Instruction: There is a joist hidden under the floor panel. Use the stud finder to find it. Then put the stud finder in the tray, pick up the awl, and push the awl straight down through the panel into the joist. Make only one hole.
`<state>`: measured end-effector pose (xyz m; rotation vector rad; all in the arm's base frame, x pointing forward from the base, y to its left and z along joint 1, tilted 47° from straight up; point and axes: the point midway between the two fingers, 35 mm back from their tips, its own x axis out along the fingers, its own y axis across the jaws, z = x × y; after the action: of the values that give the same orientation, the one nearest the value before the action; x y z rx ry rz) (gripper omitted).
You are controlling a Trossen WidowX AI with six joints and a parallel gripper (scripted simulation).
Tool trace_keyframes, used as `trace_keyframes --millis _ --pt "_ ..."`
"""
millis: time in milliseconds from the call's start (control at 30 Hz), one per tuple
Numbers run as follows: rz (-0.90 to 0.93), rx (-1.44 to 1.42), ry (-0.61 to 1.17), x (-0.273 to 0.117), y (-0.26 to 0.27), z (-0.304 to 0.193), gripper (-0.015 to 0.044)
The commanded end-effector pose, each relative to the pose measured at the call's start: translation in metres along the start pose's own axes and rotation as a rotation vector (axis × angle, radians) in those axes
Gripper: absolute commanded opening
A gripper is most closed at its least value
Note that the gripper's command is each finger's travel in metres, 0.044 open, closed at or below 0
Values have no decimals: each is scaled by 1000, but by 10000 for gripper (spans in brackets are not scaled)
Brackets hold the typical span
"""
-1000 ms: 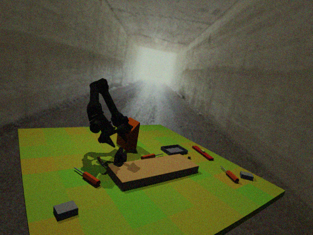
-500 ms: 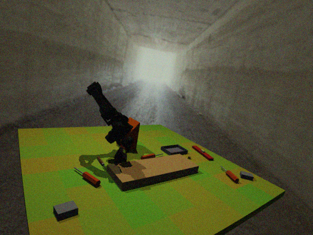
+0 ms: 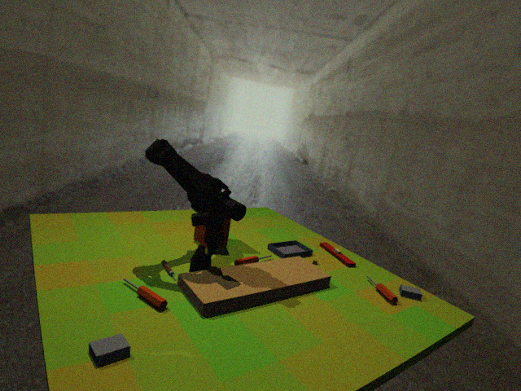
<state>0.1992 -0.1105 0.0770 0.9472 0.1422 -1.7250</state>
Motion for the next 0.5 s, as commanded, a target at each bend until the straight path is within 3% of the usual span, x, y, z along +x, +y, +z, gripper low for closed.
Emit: trace_keyframes --millis 0,467 --pt "26 44 -37 1 0 -2 440" --pt "25 44 -35 10 3 -2 440"
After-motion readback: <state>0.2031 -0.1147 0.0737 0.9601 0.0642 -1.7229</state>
